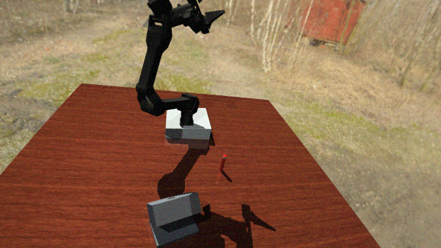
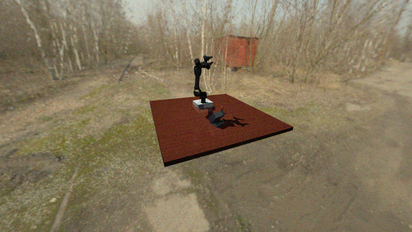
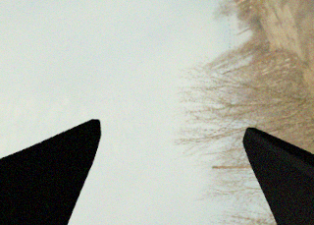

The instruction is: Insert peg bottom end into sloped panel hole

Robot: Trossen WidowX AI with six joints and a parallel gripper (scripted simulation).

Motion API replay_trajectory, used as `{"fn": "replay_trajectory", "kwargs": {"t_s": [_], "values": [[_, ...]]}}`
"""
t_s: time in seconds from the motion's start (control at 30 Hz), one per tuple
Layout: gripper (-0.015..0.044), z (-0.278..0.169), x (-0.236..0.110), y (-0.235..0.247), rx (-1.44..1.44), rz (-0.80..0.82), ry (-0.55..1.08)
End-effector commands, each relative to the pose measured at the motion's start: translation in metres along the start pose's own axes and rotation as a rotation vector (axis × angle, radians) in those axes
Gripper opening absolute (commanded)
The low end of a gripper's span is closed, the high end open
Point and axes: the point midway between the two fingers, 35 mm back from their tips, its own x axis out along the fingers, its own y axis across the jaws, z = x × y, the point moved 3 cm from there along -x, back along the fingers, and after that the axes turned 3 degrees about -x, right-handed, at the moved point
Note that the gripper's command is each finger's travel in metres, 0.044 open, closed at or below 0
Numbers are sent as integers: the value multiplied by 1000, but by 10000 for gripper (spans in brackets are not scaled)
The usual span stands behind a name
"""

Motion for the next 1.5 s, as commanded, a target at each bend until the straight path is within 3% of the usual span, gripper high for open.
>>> {"fn": "replay_trajectory", "kwargs": {"t_s": [0.0,0.83,1.47], "values": [[426,-1,0,0,-4,0,-1],[440,-55,30,-63,-523,-93,-101],[440,-57,74,-125,-852,-263,-213]]}}
